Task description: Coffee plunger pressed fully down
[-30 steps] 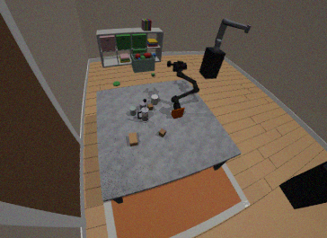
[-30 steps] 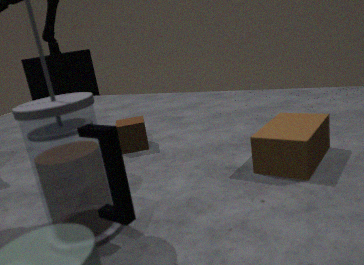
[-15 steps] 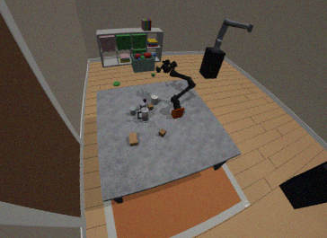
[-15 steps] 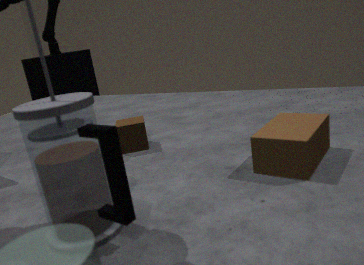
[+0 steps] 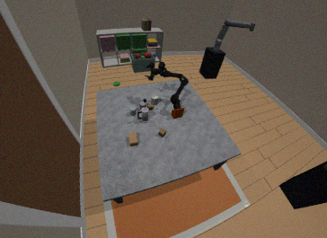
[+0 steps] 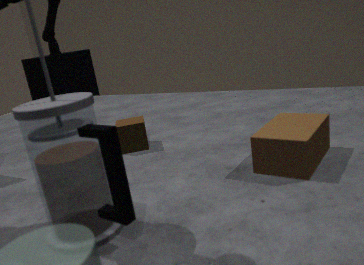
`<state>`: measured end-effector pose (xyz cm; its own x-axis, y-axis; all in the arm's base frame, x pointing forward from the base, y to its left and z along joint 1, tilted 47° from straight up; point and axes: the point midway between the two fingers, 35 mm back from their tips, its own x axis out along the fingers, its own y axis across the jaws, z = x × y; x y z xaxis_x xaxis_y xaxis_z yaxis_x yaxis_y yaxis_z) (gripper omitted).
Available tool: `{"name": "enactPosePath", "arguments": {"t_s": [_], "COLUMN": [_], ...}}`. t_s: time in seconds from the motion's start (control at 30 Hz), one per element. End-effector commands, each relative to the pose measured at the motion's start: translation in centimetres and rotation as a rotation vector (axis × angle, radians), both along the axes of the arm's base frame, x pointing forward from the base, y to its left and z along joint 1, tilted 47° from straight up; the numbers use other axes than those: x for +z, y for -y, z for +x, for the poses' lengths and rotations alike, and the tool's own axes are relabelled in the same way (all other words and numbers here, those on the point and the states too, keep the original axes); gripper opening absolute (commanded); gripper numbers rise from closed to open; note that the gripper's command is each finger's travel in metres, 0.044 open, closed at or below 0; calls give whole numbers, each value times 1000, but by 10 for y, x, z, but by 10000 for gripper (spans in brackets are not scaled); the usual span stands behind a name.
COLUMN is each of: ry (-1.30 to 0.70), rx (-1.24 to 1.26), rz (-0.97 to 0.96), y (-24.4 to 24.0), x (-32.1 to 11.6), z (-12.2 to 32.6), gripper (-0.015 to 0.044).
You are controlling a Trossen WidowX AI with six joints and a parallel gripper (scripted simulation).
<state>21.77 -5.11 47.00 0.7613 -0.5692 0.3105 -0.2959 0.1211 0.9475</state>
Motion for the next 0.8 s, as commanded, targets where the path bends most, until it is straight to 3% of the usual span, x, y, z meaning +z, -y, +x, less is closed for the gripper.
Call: {"name": "enactPosePath", "arguments": {"t_s": [0.0,0.23,0.47,0.67,0.77], "ry": [-253,-763,-1159,-1320,-1326], "rx": [31,123,181,101,81], "rz": [-148,-613,-1316,-2056,-2146], "y": [-33,-120,-211,-272,-277], "x": [-31,-112,-195,-252,-257], "z": [38,82,73,37,32], "gripper": [440,440,440,440,440]}}
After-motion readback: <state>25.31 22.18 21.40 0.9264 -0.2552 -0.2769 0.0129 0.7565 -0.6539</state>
